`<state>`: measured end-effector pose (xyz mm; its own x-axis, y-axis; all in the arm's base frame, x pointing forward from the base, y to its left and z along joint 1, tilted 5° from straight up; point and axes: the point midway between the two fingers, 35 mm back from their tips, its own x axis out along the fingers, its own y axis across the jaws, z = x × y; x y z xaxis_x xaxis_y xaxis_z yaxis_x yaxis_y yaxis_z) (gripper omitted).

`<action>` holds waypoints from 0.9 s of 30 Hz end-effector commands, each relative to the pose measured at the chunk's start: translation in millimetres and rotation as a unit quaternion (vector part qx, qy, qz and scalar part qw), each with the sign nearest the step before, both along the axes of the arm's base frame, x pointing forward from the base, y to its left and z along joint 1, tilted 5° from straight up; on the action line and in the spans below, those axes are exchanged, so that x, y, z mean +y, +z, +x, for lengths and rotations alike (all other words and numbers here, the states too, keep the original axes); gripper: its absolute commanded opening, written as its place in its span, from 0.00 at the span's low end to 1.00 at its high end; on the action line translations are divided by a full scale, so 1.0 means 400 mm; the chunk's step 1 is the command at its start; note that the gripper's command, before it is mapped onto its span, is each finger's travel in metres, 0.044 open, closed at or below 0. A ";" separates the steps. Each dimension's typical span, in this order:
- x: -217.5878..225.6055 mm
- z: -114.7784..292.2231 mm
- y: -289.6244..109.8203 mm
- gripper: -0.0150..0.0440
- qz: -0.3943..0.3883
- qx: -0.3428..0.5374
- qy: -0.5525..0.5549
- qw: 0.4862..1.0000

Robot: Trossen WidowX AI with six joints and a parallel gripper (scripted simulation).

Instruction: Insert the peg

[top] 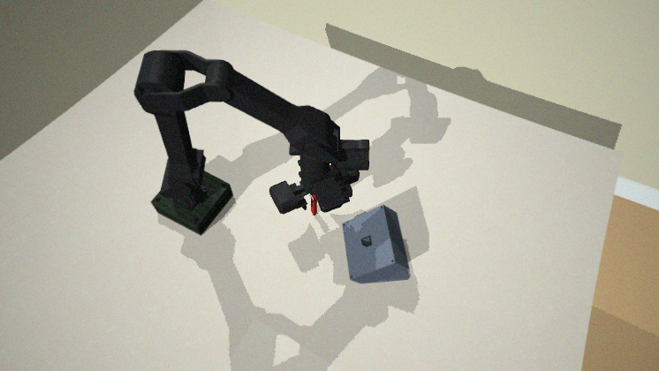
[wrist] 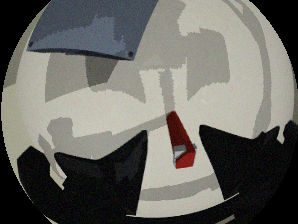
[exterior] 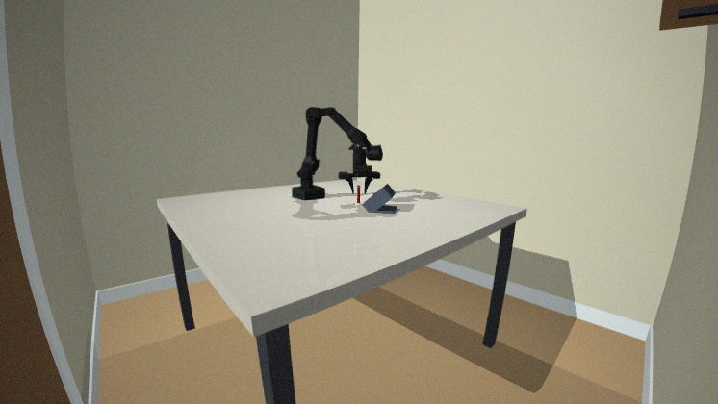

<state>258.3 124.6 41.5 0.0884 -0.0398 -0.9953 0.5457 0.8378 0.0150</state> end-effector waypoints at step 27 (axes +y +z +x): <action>0.004 0.001 0.034 0.25 0.000 0.000 0.000 1.000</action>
